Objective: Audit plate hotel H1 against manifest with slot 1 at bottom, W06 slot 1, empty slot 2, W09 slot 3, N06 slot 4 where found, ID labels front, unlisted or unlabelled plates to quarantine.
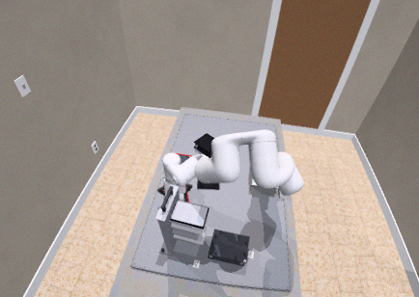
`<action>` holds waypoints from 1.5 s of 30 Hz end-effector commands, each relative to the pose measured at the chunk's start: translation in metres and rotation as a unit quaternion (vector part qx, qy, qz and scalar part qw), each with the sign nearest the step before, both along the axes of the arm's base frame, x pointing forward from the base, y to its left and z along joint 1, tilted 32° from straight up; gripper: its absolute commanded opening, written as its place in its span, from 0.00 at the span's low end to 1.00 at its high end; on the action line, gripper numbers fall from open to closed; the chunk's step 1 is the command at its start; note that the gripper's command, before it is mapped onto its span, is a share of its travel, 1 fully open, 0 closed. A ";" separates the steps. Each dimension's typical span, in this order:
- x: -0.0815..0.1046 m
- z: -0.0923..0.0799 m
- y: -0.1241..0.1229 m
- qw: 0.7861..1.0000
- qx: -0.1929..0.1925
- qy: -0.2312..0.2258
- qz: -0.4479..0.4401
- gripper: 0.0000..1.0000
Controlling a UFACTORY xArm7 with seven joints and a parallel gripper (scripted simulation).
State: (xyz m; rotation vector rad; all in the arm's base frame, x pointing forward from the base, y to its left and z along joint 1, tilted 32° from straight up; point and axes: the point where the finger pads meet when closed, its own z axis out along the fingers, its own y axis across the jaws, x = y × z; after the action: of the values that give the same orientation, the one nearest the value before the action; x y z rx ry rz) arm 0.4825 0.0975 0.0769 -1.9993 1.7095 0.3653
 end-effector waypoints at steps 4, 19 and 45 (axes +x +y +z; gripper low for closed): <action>0.001 0.001 -0.002 1.000 0.000 -0.002 -0.002 0.00; 0.001 0.001 -0.001 1.000 0.000 -0.002 -0.002 1.00; 0.001 0.001 -0.001 1.000 0.000 -0.002 -0.002 1.00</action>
State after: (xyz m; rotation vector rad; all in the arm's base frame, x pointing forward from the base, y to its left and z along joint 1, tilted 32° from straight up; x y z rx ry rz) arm 0.4825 0.0975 0.0761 -1.9992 1.7103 0.3652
